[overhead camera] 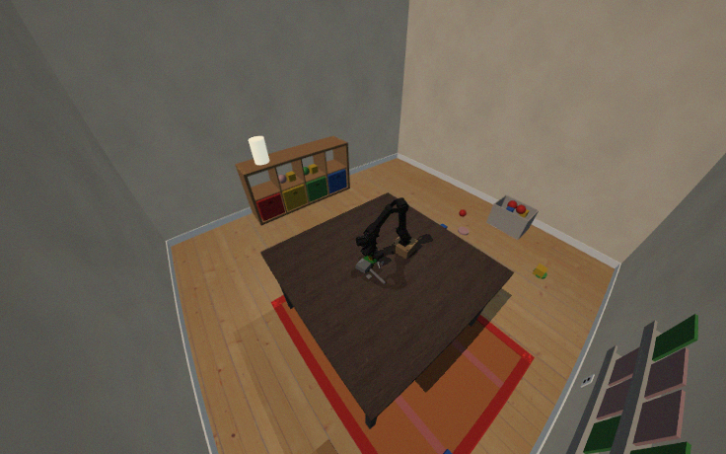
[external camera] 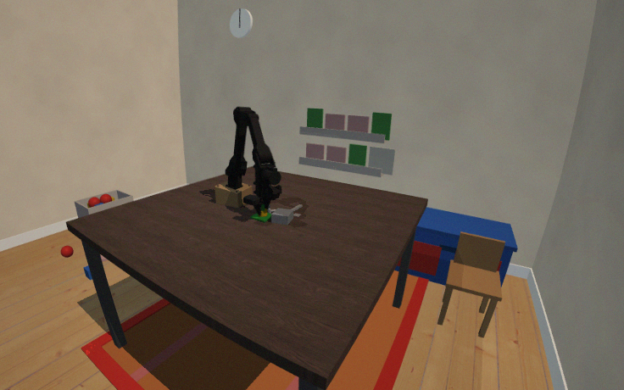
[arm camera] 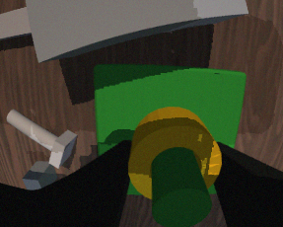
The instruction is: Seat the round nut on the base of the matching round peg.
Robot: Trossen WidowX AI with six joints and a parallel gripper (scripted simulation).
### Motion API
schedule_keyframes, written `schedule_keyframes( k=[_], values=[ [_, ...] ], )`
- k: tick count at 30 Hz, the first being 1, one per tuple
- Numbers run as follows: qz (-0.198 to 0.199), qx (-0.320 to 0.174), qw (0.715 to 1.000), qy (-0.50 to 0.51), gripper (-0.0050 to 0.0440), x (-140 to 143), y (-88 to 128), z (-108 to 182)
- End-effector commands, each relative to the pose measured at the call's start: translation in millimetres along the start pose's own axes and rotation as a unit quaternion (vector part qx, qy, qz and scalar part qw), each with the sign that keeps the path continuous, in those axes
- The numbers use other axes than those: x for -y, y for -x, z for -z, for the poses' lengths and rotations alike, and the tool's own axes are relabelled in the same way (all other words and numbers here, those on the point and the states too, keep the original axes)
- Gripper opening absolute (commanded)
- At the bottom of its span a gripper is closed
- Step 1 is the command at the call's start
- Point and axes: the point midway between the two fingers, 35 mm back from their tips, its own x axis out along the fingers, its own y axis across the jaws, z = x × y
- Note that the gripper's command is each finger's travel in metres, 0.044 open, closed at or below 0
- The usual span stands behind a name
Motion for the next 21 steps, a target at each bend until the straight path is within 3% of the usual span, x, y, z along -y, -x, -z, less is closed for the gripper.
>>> schedule_keyframes(
  k=[1, 17, 21],
  values=[
    [0.0, -0.001, 1.0, -0.001, 0.0, 0.0, -2.3, -0.1],
    [0.0, -0.001, 1.0, 0.0, 0.0, 0.1, -1.4, 0.0],
    [0.0, -0.001, 1.0, 0.0, 0.0096, 0.1, -1.4, 0.0]
  ],
)
